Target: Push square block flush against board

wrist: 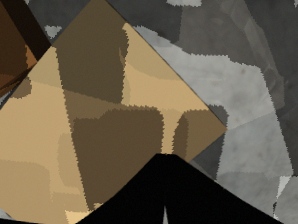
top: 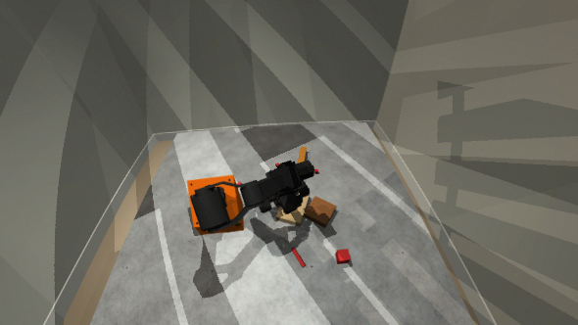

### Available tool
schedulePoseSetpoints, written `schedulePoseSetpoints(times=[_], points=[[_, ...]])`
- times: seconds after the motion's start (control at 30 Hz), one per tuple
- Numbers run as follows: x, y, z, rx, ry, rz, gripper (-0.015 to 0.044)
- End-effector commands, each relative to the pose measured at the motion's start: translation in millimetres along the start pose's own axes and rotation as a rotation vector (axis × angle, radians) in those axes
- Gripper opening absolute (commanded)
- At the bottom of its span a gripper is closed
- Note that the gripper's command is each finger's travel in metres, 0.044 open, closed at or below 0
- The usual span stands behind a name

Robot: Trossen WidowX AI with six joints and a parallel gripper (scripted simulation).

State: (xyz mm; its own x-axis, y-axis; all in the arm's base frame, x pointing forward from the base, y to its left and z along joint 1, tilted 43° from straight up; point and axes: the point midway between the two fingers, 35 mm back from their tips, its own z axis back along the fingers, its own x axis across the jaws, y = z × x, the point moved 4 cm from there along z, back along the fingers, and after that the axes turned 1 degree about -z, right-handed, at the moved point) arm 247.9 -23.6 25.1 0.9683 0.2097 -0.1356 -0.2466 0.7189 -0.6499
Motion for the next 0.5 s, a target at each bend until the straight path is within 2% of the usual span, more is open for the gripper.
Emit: schedulePoseSetpoints(times=[0.0, 0.47], points=[[9, 19, -1, 0.009, 0.005, 0.144, 0.0], [27, 84, -4, 0.001, 0.011, 0.617, 0.0]])
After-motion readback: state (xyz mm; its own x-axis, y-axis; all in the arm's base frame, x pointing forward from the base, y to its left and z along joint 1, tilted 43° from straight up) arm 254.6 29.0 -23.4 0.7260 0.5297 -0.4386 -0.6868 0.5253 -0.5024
